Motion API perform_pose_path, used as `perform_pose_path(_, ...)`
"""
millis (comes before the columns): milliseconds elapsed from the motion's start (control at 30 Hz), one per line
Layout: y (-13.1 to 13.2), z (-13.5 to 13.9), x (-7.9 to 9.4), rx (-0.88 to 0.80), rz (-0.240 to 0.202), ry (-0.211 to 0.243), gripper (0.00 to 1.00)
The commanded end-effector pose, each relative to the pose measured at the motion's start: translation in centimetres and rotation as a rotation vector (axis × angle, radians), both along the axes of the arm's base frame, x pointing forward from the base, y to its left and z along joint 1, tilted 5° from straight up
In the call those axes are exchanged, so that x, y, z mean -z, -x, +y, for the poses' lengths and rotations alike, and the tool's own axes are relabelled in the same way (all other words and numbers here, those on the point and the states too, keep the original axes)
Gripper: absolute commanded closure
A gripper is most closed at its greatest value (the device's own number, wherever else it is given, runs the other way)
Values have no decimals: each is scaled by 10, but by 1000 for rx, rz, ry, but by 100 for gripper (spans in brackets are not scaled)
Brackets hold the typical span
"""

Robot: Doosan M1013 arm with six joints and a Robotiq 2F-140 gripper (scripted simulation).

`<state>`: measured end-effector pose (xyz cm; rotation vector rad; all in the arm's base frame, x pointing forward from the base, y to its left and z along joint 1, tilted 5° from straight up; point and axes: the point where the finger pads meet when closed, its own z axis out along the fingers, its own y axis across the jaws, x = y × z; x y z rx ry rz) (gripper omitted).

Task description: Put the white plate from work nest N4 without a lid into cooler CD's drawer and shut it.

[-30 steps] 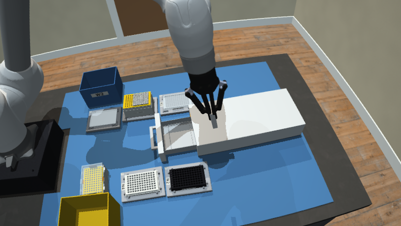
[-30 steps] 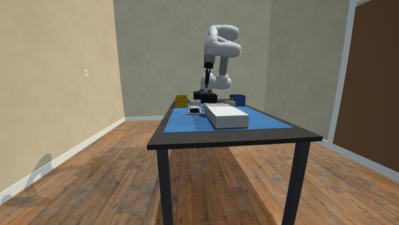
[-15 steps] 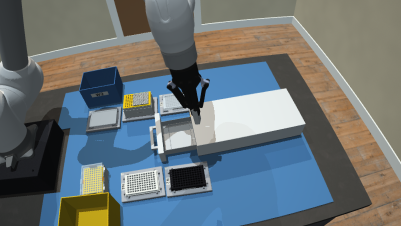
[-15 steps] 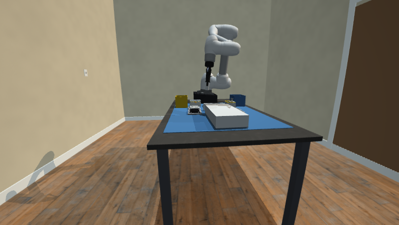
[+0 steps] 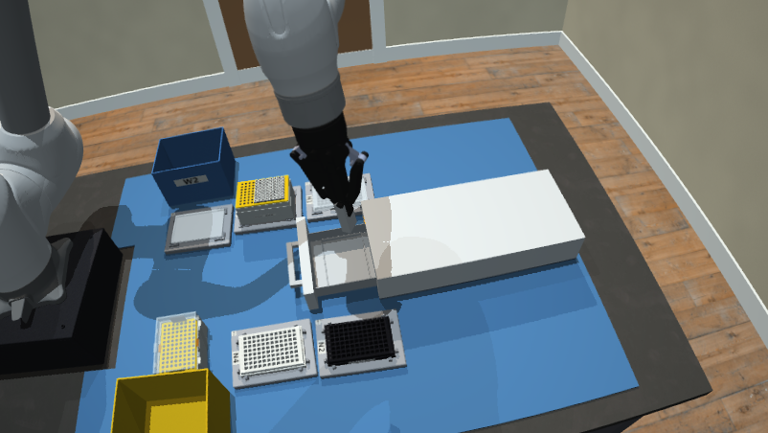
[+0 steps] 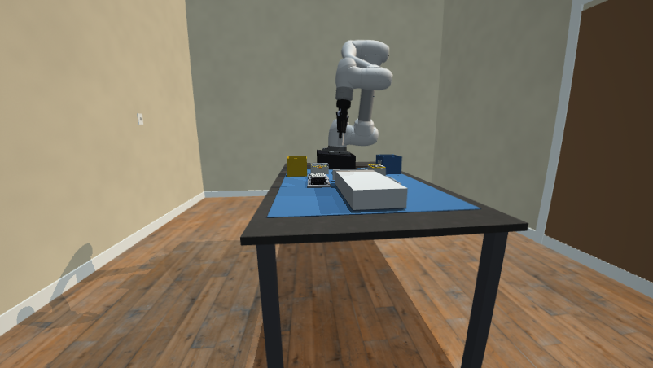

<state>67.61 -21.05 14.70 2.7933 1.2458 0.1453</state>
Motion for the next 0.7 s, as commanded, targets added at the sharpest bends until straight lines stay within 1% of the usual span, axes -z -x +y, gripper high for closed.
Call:
perform_pose_path(0, 15, 10, -1, 44, 10, -14, 100)
perform_pose_path(67, 15, 10, -1, 44, 10, -14, 100)
perform_pose_path(167, 28, 17, -3, 132, 14, -32, 100)
perform_pose_path(233, 33, 20, -3, 132, 14, -32, 100)
perform_pose_path(333, 47, 26, -5, 220, 18, -50, 100)
perform_pose_path(367, 51, 29, -6, 220, 18, -50, 100)
perform_pose_path(433, 52, 29, -6, 220, 18, -50, 100)
perform_pose_path(533, 65, 36, -7, 309, 24, -67, 100)
perform_pose_path(567, 70, 38, -8, 309, 24, -67, 100)
perform_pose_path(633, 70, 38, -8, 309, 24, -67, 100)
perform_pose_path(667, 74, 40, -8, 341, 26, -74, 100)
